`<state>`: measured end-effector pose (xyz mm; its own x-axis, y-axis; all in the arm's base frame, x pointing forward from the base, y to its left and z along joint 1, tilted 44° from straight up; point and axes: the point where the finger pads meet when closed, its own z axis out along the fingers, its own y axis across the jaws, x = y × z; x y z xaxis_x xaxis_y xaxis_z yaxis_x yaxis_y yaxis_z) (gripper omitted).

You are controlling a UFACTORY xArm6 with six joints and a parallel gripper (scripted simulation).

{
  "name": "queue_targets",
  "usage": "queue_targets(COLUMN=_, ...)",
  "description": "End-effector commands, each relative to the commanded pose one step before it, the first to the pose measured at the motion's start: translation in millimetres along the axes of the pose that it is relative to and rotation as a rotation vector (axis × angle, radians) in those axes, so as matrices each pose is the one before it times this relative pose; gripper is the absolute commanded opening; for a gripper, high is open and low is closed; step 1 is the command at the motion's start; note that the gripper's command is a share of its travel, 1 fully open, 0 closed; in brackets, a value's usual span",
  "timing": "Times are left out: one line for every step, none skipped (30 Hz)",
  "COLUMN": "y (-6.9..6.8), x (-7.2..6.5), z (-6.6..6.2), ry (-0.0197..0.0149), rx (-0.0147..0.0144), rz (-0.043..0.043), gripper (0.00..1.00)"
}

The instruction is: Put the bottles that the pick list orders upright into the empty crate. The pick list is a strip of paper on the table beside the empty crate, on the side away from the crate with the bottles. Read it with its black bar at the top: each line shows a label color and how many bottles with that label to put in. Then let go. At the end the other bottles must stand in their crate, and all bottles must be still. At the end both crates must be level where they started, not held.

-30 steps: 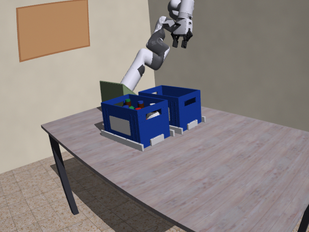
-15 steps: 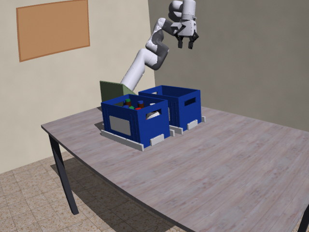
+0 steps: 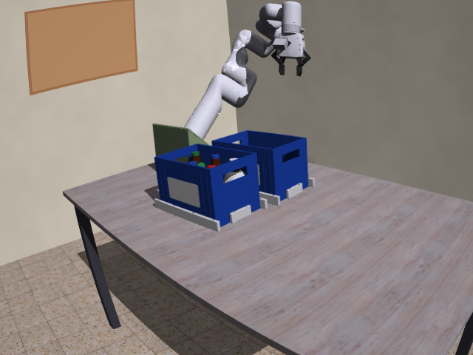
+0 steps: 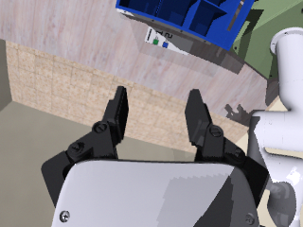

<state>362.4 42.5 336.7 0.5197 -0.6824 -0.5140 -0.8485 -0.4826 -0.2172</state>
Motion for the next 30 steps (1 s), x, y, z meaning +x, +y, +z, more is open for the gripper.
queue_targets(y=-0.56, x=-22.44, z=-0.80, ry=-0.02199, rx=0.01756, rz=-0.07202, gripper=0.65)
queue_targets(y=-0.39, x=-4.98, z=0.16, ry=-0.00003, rx=0.00000, rz=-0.00001, gripper=0.65)
queue_targets(y=-0.16, x=-2.00, z=0.07, ry=-0.00001, rx=0.00000, rz=0.00000, gripper=0.65)
queue_targets(y=-0.09, x=-5.00, z=0.21, ry=-0.00971, rx=0.00652, rz=-0.03121, gripper=0.65)
queue_targets(y=0.00, x=0.00, z=0.00, ry=0.00000, rx=0.00000, rz=0.00000, gripper=0.65)
queue_targets(y=0.00, x=0.00, z=0.00, ry=0.00000, rx=0.00000, rz=0.00000, gripper=0.65)
queue_targets(y=-0.25, x=-5.00, z=0.27, ry=-0.00971, rx=0.00652, rz=-0.03121, gripper=0.65)
queue_targets(y=-0.39, x=-4.98, z=0.32, ry=-0.00971, rx=0.00652, rz=-0.03121, gripper=0.65)
queue_targets(y=-0.55, x=-4.96, z=0.37, ry=-0.00971, rx=0.00653, rz=-0.03121, gripper=0.65)
queue_targets(y=-0.70, x=-4.94, z=0.41, ry=-0.00168, rx=0.00112, rz=-0.00535, gripper=0.65)
queue_targets(y=-0.72, x=-4.93, z=0.41, ry=-0.00003, rx=0.00000, rz=-0.00001, gripper=0.65)
queue_targets(y=-0.72, x=-4.93, z=0.41, ry=-0.00003, rx=0.00001, rz=-0.00001, gripper=0.65)
queue_targets(y=-0.26, x=-1.76, z=0.15, ry=-0.00001, rx=0.00000, rz=0.00000, gripper=0.65)
queue_targets(y=-0.41, x=-4.97, z=0.46, ry=-0.00929, rx=0.00671, rz=-0.03130, gripper=0.65)
queue_targets(y=-0.56, x=-4.95, z=0.51, ry=-0.00929, rx=0.00671, rz=-0.03130, gripper=0.65)
queue_targets(y=-0.71, x=-4.93, z=0.56, ry=-0.00929, rx=0.00671, rz=-0.03130, gripper=0.65)
queue_targets(y=-0.86, x=-4.90, z=0.61, ry=-0.00929, rx=0.00671, rz=-0.03130, gripper=0.65)
queue_targets(y=-1.00, x=-4.86, z=0.64, ry=-0.00234, rx=0.00168, rz=-0.00783, gripper=0.65)
queue_targets(y=-1.04, x=-4.85, z=0.65, ry=-0.00003, rx=0.00001, rz=-0.00001, gripper=0.65)
queue_targets(y=-1.04, x=-4.85, z=0.65, ry=-0.00003, rx=0.00001, rz=-0.00001, gripper=0.65)
queue_targets(y=-0.32, x=-1.47, z=0.20, ry=-0.00001, rx=0.00000, rz=0.00000, gripper=0.65)
queue_targets(y=0.00, x=0.00, z=0.00, ry=0.00000, rx=0.00000, rz=0.00000, gripper=0.65)
queue_targets(y=0.00, x=0.00, z=0.00, ry=0.00000, rx=0.00000, rz=0.00000, gripper=0.65)
queue_targets(y=-0.73, x=-4.92, z=0.69, ry=-0.00889, rx=0.00687, rz=-0.03138, gripper=0.65)
queue_targets(y=-0.87, x=-4.88, z=0.74, ry=-0.00889, rx=0.00687, rz=-0.03138, gripper=0.65)
queue_targets(y=-1.01, x=-4.84, z=0.78, ry=-0.00889, rx=0.00687, rz=-0.03138, gripper=0.65)
queue_targets(y=-1.16, x=-4.80, z=0.83, ry=-0.00889, rx=0.00688, rz=-0.03138, gripper=0.65)
queue_targets(y=-1.30, x=-4.75, z=0.87, ry=-0.00291, rx=0.00224, rz=-0.01020, gripper=0.65)
queue_targets(y=-1.34, x=-4.73, z=0.88, ry=-0.00003, rx=0.00001, rz=-0.00001, gripper=0.65)
queue_targets(y=-1.34, x=-4.73, z=0.88, ry=-0.00003, rx=0.00001, rz=-0.00001, gripper=0.65)
